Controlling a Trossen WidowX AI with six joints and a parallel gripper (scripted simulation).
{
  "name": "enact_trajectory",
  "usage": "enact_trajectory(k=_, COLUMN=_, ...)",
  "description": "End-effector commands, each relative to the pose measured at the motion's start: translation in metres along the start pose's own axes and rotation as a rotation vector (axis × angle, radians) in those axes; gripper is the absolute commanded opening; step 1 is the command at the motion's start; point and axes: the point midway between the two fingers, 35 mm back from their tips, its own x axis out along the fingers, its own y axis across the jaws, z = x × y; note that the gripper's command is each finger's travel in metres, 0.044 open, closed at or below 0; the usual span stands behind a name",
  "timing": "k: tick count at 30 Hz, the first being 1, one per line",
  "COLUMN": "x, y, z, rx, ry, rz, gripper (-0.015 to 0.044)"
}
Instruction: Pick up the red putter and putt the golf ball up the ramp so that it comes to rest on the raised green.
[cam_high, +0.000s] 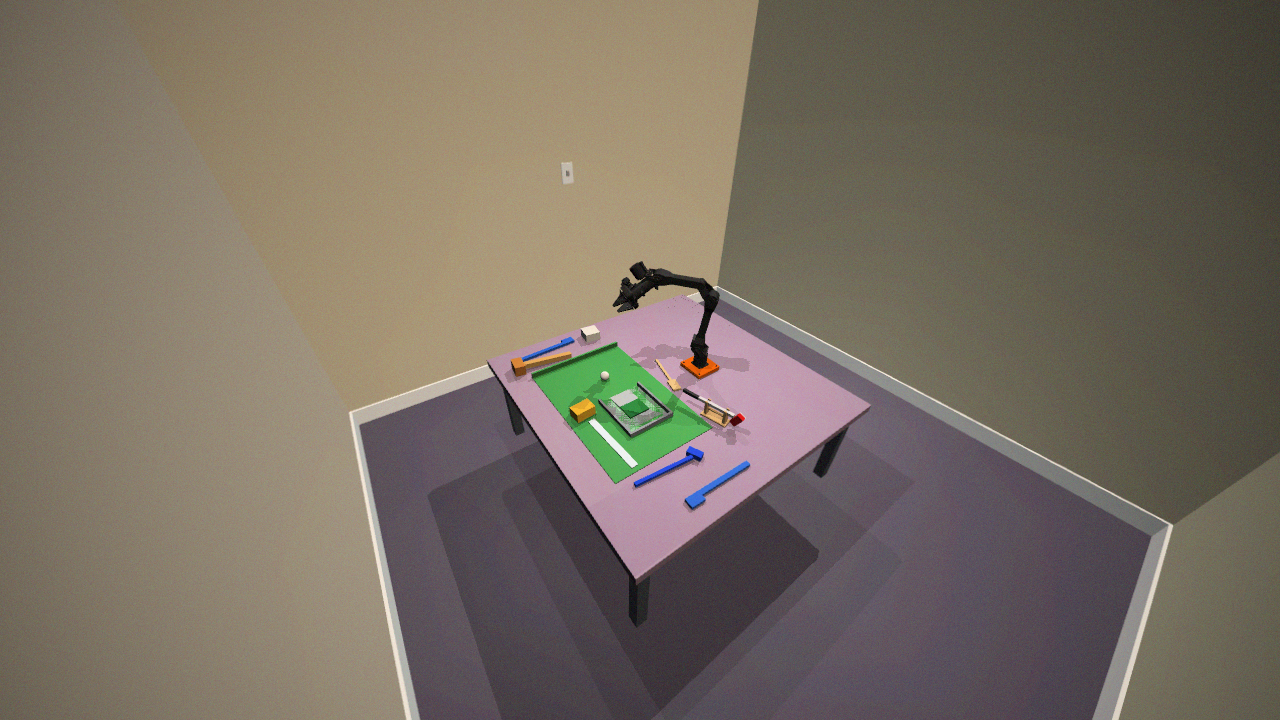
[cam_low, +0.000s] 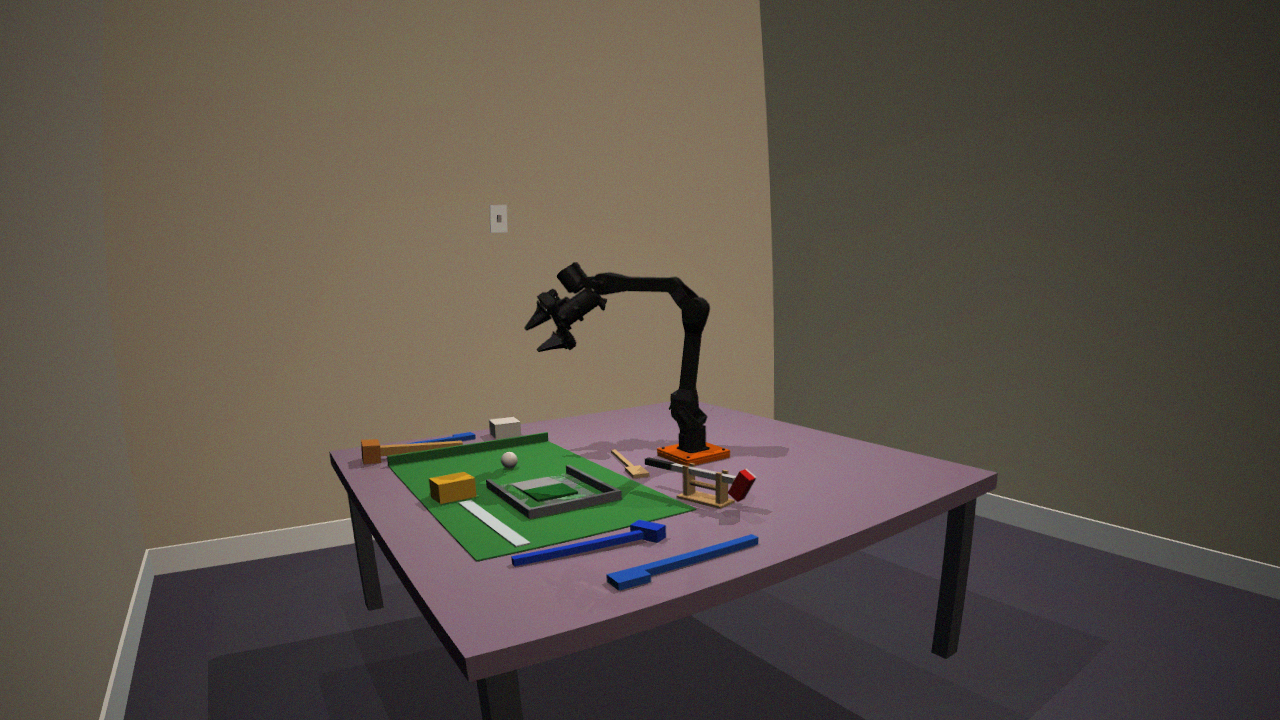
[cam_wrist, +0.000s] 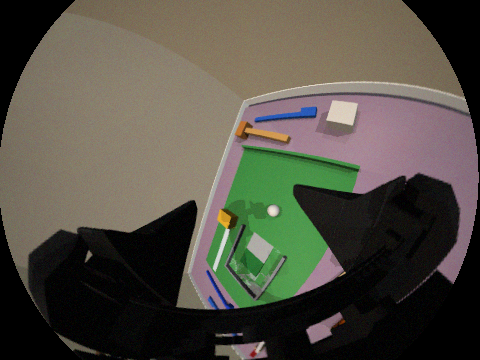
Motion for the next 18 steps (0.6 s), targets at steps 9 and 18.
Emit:
enact_trajectory(k=9, x=0.059, y=0.052, z=-0.19, rx=-0.866, ry=0.507, rz=0.155, gripper=0.044)
enact_trajectory(k=18, x=0.032, y=0.054, z=-0.345, rx=-1.628, ry=0.866, rz=0.494, gripper=0.044)
